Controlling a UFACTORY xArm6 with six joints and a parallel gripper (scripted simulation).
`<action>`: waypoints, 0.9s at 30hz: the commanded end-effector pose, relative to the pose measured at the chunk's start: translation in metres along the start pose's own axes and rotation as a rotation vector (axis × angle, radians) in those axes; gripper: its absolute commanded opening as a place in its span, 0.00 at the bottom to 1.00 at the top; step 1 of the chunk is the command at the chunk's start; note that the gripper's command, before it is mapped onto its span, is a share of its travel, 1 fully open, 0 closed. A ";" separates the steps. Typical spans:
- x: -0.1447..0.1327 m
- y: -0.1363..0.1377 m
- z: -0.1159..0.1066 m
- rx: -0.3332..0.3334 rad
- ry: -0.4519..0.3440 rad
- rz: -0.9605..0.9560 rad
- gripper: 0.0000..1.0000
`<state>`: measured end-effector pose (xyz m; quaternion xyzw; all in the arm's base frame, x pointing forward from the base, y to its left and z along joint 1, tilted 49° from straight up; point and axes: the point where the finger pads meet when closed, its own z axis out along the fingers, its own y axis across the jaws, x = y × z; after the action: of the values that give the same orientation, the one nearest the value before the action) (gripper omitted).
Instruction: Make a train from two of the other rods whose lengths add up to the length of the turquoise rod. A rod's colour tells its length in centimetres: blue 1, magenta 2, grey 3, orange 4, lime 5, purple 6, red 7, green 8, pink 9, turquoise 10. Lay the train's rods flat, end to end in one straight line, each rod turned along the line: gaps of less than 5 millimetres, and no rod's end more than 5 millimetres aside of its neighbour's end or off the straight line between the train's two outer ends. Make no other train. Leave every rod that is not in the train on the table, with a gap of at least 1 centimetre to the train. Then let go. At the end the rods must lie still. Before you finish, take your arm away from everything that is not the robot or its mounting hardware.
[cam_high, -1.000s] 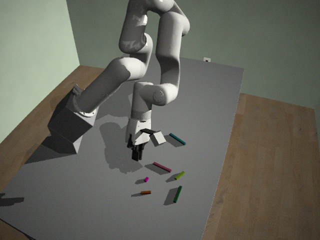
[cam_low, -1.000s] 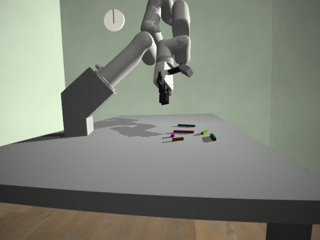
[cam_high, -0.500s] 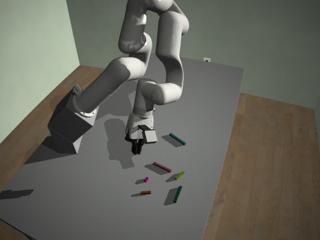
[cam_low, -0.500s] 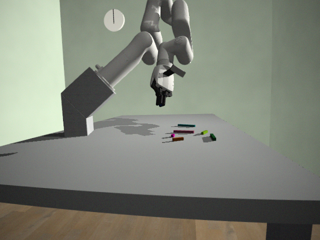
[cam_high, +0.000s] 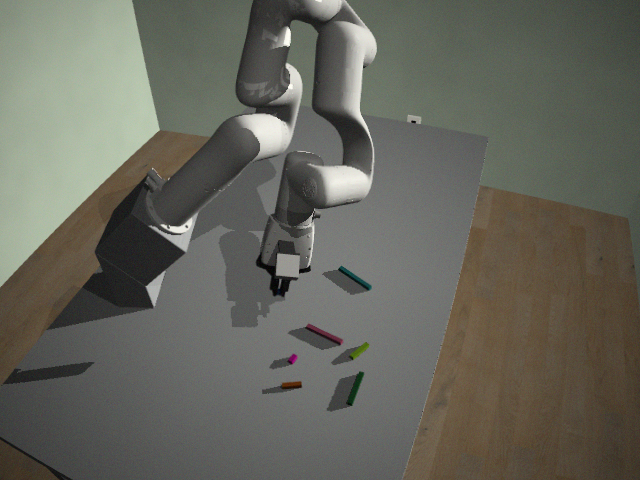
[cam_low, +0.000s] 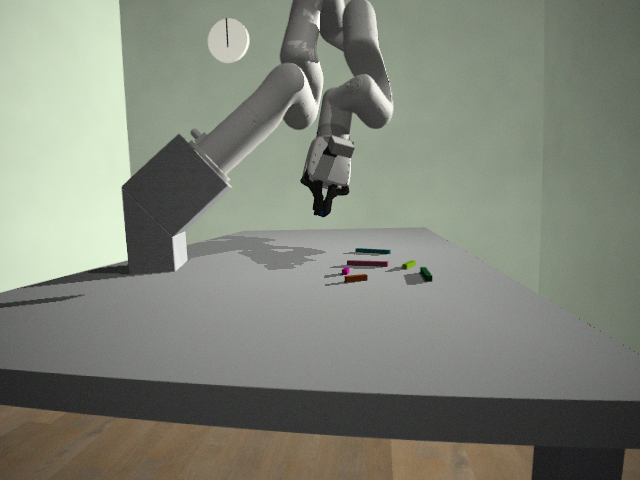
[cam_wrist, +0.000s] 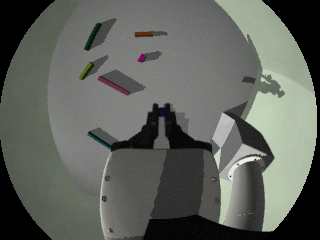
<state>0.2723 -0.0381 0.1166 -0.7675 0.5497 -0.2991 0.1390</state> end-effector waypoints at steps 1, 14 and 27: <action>-0.018 -0.011 -0.004 0.005 -0.043 0.161 0.04; -0.047 -0.043 -0.015 0.037 -0.155 0.473 0.04; -0.067 -0.081 -0.031 0.077 -0.275 0.771 0.04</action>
<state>0.2935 0.0424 0.1524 -0.5770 0.7411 -0.1732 0.2964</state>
